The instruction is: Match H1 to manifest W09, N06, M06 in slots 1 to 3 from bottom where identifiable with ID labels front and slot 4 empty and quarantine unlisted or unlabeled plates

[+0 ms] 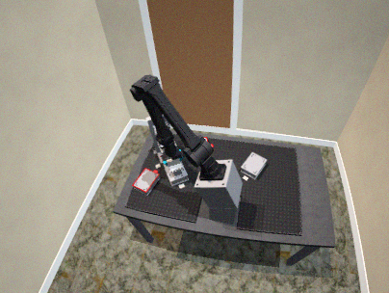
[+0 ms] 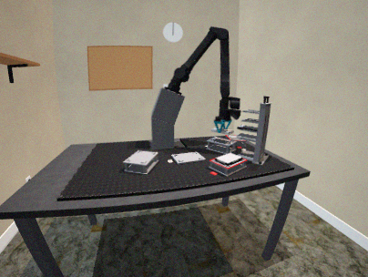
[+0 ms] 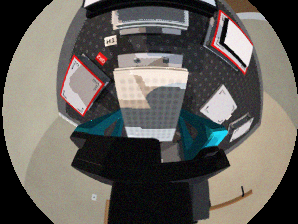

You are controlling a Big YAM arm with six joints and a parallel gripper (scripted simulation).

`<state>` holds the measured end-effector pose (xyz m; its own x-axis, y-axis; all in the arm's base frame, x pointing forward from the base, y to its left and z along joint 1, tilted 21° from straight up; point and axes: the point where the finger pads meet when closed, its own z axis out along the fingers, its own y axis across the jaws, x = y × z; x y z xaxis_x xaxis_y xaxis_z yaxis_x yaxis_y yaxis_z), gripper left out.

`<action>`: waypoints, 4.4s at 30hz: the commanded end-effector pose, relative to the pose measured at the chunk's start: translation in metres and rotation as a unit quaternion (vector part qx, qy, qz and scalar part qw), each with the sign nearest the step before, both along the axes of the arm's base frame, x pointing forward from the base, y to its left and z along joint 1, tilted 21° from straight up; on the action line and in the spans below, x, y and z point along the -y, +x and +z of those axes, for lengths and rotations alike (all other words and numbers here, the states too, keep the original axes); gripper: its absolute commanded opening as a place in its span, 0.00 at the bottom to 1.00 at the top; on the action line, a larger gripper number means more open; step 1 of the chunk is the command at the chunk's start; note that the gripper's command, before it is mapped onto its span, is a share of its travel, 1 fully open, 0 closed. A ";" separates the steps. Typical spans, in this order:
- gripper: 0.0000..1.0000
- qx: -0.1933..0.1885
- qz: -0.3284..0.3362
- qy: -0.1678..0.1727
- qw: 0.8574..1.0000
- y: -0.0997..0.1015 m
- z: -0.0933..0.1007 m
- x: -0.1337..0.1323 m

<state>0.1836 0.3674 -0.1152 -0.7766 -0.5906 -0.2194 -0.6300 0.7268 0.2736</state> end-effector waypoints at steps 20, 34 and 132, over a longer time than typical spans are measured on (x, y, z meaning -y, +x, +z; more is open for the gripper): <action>0.86 0.008 -0.001 0.014 1.000 0.004 -0.004 -0.017; 0.86 0.004 -0.002 0.008 1.000 0.003 -0.018 -0.016; 1.00 0.006 -0.002 0.008 1.000 0.007 -0.005 -0.008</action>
<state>0.1854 0.3784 -0.1354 -0.7784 -0.5863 -0.2244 -0.6277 0.7281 0.2753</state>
